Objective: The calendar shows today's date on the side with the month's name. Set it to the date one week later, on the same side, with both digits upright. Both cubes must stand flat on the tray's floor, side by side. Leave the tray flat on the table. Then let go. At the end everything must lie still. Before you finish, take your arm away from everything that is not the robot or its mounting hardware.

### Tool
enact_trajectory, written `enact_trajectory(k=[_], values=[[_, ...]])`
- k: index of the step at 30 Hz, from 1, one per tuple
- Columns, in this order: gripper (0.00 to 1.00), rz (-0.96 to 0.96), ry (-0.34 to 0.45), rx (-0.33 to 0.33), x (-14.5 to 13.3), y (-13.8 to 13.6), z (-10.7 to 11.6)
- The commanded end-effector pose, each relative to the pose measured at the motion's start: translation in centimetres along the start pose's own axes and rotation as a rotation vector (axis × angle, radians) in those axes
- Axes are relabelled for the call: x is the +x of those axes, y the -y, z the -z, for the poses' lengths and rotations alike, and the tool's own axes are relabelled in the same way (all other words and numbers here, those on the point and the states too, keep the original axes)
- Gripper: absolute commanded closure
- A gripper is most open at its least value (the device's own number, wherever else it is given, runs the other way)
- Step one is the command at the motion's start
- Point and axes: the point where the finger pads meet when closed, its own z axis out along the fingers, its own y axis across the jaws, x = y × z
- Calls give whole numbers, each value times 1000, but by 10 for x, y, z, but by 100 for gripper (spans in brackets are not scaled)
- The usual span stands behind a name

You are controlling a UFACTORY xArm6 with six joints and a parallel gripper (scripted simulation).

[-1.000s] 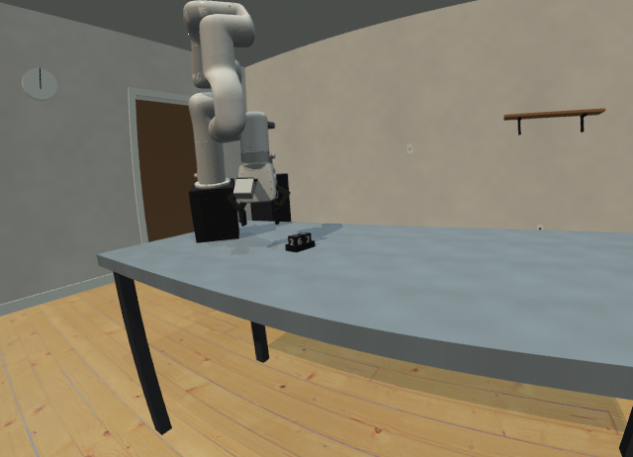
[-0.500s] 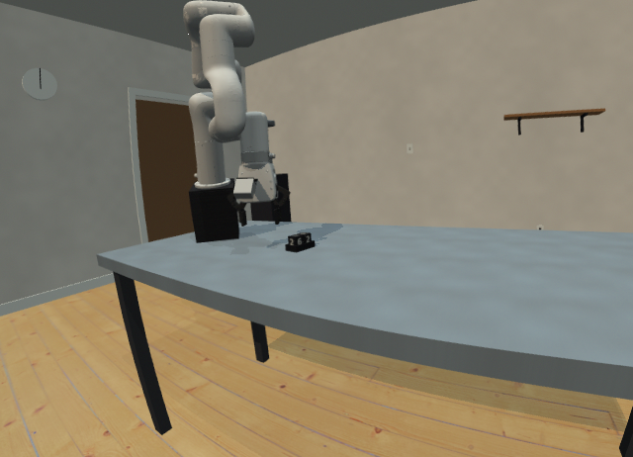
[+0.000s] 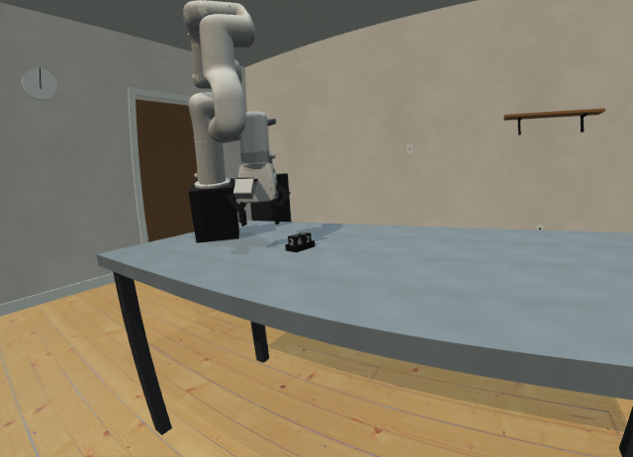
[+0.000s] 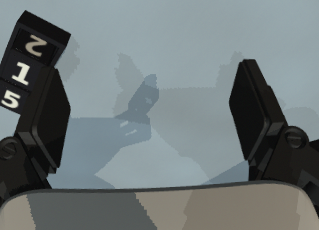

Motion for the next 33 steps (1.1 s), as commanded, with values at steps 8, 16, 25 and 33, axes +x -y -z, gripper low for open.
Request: enact_trajectory(k=[8, 16, 25, 33], values=[[0, 0, -1, 2, 1, 1, 1], [0, 0, -1, 2, 1, 1, 9], [0, 0, -2, 2, 1, 1, 24], [0, 0, -2, 1, 1, 1, 43]])
